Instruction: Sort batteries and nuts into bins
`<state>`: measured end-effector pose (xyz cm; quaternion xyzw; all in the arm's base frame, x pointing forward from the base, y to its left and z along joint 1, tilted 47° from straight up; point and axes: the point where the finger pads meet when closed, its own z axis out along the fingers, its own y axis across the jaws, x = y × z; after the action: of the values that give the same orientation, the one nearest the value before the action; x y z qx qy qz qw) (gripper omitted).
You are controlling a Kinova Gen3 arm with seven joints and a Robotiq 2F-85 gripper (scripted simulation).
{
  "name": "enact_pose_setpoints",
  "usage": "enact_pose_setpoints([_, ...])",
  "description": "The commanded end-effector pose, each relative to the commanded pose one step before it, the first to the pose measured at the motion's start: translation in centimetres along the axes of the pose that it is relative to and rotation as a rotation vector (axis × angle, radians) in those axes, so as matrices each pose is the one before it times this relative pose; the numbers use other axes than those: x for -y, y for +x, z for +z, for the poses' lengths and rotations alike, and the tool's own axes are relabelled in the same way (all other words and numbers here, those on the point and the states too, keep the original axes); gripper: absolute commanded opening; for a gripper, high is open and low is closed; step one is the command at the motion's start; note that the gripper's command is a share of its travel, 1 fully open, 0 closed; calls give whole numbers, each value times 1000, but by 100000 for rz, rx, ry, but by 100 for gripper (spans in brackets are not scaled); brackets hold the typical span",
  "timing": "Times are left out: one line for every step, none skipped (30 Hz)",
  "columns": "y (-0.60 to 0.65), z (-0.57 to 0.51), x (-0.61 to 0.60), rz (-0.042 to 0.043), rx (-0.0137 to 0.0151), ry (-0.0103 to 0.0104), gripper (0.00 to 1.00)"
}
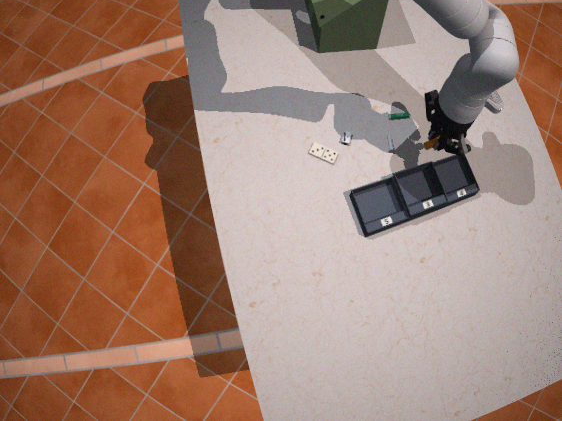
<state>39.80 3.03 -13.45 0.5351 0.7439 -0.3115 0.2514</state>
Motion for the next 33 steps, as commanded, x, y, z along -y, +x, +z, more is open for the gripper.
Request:
enact_pose_setpoints([-1240,-107,-1258,9371,-441,-349,9])
enact_pose_setpoints([-411,0,-437,0,1,-2,9])
enact_pose_setpoints([-410,0,-437,0,1,-2,9])
enact_pose_setpoints([-410,0,-438,0,1,-2,9])
enact_pose_setpoints([-410,0,-438,0,1,-2,9])
enact_pose_setpoints([-410,0,-438,0,1,-2,9])
enact_pose_setpoints([-410,0,-438,0,1,-1,9])
enact_pose_setpoints([-410,0,-438,0,1,-1,9])
enact_pose_setpoints([-410,0,-438,0,1,-1,9])
enact_pose_setpoints([-410,0,-438,0,1,-1,9])
enact_pose_setpoints([-410,0,-438,0,1,-1,9])
enact_pose_setpoints([-247,-1,-267,0,1,-1,9])
enact_pose_setpoints([-72,-1,-80,0,0,0,9])
enact_pose_setpoints([0,0,0,0,0,0,9])
enact_pose_setpoints([0,0,0,0,0,0,9])
enact_pose_setpoints([-1,-1,-3,0,0,1,9])
enact_pose_setpoints([5,0,14,1,1,-3,9])
enact_pose_setpoints([10,-1,11,0,-1,2,9])
enact_pose_setpoints([11,0,14,0,0,1,9])
enact_pose_setpoints([13,0,15,0,0,1,9])
enact_pose_setpoints([13,0,16,0,0,0,9])
enact_pose_setpoints([13,0,15,0,0,0,9])
enact_pose_setpoints([13,0,14,0,0,0,9])
enact_pose_setpoints([12,0,13,0,0,0,9])
enact_pose_setpoints([12,0,12,0,0,0,9])
enact_pose_setpoints([11,0,10,0,0,0,9])
enact_pose_setpoints([10,0,9,0,0,0,9])
enact_pose_setpoints([0,196,-1,-1,0,2,9])
enact_pose_setpoints([0,197,0,-1,0,2,9])
enact_pose_setpoints([0,198,1,-1,0,1,9])
enact_pose_setpoints([0,0,0,0,0,0,9])
enact_pose_setpoints([0,0,0,0,0,0,9])
enact_pose_setpoints([-1,203,1,2,1,-2,9])
